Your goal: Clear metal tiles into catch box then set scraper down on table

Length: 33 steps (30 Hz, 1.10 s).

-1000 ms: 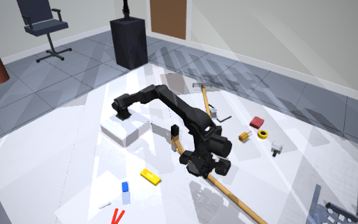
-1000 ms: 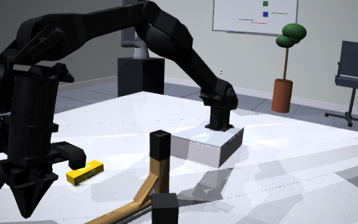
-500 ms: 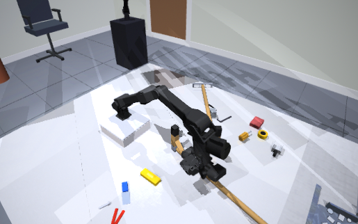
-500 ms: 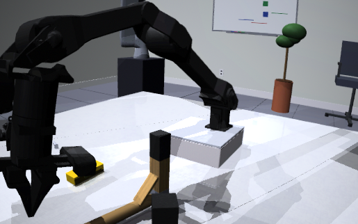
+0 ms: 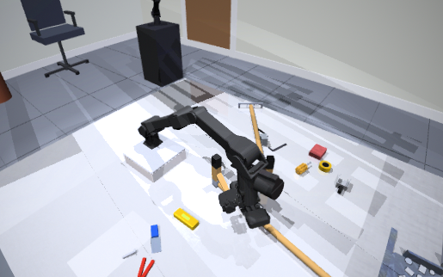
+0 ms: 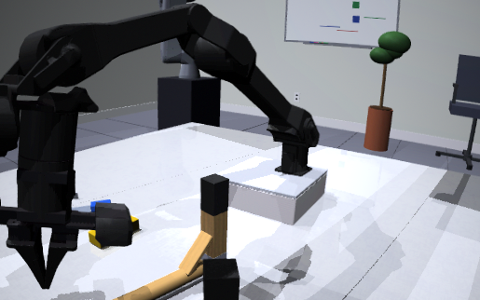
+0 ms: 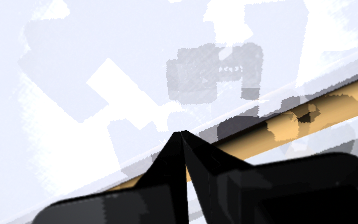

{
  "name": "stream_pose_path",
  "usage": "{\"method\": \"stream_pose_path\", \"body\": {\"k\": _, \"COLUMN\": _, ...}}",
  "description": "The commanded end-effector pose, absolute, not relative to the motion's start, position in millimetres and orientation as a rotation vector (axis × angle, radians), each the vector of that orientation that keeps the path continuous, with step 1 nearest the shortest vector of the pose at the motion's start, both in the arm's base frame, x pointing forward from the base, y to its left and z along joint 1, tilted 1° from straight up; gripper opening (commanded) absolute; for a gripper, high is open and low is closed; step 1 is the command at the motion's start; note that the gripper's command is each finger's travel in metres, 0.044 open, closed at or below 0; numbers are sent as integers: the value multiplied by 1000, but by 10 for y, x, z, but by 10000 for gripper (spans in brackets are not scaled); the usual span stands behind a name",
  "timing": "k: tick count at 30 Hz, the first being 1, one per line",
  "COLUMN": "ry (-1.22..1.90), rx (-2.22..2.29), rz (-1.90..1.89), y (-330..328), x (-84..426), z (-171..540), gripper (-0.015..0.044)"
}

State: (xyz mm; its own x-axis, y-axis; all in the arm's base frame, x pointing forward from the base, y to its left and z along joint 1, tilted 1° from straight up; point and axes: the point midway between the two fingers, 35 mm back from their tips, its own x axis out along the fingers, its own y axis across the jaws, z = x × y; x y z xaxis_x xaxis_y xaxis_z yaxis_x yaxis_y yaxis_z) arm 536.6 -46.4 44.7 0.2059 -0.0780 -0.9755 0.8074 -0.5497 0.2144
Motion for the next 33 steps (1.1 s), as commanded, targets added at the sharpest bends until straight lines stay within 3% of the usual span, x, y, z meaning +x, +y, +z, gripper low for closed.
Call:
{"method": "stream_pose_path", "body": {"k": 1, "ry": 615, "rx": 1790, "rz": -1536, "y": -483, "x": 5334, "z": 417, "gripper": 0}}
{"method": "stream_pose_path", "body": {"k": 33, "ry": -42, "rx": 2273, "rz": -2033, "y": -555, "x": 5181, "z": 338, "gripper": 0}}
